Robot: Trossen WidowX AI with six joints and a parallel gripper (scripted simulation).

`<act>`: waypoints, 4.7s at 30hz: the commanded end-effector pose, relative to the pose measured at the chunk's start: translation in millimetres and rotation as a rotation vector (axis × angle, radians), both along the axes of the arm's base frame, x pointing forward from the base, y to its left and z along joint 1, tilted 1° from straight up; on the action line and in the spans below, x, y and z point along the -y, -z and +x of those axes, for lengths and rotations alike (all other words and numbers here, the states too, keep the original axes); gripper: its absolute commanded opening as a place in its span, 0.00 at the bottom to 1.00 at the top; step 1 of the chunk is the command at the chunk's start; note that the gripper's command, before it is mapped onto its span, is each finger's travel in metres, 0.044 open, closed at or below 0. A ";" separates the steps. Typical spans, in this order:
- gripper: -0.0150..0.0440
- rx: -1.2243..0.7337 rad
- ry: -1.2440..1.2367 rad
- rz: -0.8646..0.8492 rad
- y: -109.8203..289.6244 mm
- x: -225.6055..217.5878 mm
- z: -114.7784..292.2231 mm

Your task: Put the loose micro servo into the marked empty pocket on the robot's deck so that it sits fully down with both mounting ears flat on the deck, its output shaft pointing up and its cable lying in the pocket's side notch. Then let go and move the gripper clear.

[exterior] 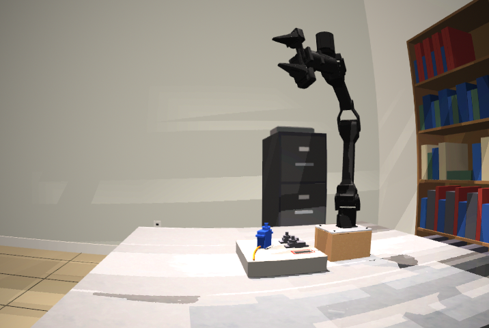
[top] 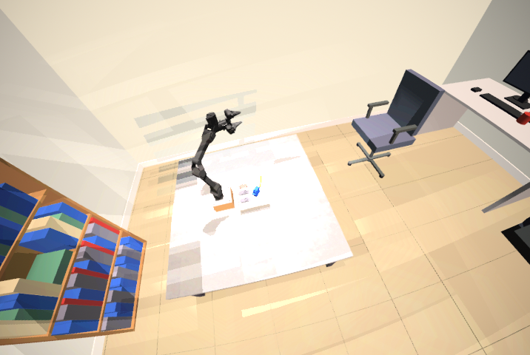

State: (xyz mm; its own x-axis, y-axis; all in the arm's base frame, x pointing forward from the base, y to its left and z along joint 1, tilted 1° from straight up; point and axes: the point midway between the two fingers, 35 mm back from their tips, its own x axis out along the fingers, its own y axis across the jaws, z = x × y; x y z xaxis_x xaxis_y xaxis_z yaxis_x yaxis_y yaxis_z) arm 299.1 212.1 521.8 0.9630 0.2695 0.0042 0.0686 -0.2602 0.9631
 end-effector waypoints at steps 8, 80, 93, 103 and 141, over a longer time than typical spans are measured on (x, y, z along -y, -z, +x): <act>1.00 -0.239 0.059 -0.123 93.2 10.0 54.5; 1.00 -1.581 0.518 0.076 473.6 222.7 15.4; 1.00 -1.581 0.518 0.076 491.2 222.9 15.4; 0.56 -1.581 0.518 0.076 491.2 222.9 15.4; 0.25 -1.582 0.518 0.077 461.6 215.7 -2.1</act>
State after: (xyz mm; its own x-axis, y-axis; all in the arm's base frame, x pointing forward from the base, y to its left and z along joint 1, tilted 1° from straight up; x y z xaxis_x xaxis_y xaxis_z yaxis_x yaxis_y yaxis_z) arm 299.9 -8.4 56.6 -0.0033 -0.0158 -0.9999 0.7966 -0.6044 0.0069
